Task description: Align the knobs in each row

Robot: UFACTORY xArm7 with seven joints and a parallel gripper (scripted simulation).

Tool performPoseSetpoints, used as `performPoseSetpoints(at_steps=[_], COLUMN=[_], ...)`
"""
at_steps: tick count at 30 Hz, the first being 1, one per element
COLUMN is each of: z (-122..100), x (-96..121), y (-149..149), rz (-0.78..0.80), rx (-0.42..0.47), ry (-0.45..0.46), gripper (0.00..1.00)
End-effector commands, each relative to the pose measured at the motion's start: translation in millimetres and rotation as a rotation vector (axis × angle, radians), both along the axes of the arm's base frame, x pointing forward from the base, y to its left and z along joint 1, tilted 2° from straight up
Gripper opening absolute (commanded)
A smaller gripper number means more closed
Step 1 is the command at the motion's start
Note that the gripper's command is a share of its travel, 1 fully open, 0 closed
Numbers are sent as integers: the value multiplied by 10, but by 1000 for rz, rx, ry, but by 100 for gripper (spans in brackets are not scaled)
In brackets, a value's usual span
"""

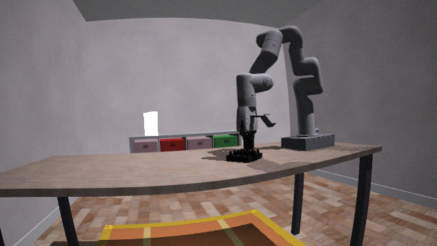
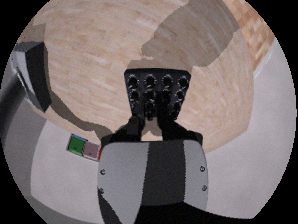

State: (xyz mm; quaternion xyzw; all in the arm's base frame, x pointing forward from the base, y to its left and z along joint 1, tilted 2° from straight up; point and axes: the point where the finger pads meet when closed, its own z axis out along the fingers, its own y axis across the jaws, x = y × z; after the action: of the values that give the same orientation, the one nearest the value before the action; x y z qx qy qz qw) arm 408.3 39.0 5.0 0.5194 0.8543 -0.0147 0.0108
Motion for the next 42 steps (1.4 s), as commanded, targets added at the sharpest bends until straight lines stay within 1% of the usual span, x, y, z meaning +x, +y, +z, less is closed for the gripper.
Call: performPoseSetpoints(at_steps=[1,20,42], z=[9,-90,-109], x=[15,15,15], y=[3,-1,-1], rz=[0,0,0], rx=[1,1,1], ry=[-4,-4,-4], gripper=[19,19,19])
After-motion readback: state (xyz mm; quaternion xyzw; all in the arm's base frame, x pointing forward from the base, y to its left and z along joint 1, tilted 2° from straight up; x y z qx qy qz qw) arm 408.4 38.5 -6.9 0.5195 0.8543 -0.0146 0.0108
